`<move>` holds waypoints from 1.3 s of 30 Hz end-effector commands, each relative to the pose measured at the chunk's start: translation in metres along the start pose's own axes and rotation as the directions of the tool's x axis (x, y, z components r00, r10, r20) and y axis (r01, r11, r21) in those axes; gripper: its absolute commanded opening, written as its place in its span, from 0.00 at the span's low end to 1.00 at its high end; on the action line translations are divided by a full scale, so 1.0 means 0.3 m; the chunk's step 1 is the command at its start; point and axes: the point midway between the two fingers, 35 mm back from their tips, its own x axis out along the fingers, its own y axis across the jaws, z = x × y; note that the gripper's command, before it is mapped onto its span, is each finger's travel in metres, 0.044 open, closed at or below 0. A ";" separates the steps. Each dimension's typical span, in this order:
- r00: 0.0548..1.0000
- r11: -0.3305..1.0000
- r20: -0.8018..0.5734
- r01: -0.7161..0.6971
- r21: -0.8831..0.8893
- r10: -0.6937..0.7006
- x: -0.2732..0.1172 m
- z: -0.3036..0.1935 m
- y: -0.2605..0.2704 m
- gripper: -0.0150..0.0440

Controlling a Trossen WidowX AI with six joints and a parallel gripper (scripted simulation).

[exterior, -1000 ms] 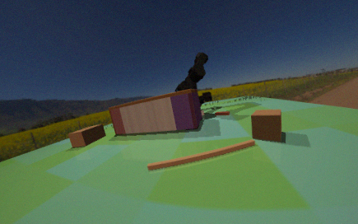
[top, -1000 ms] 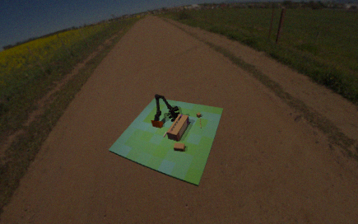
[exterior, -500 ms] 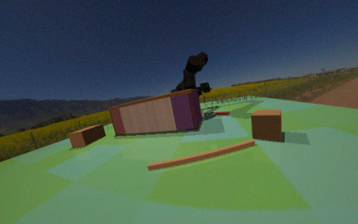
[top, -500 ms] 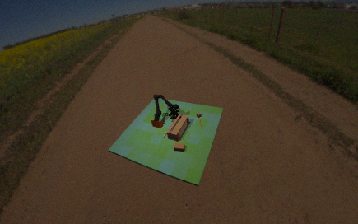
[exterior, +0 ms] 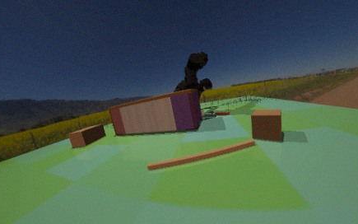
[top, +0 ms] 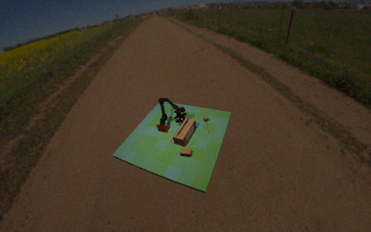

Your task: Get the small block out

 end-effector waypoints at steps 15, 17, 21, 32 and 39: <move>1.000 0.744 0.031 -0.025 0.668 0.006 -0.038 -0.013 0.034 0.25; 0.999 0.686 0.034 -0.028 0.728 0.005 -0.043 -0.014 0.038 0.25; 0.999 0.554 0.040 -0.036 0.831 0.004 -0.053 -0.018 0.045 0.25; 0.998 0.126 0.056 -0.055 0.991 -0.003 -0.079 -0.025 0.064 0.25; 0.998 -0.168 0.064 -0.065 0.984 -0.011 -0.097 -0.030 0.074 0.25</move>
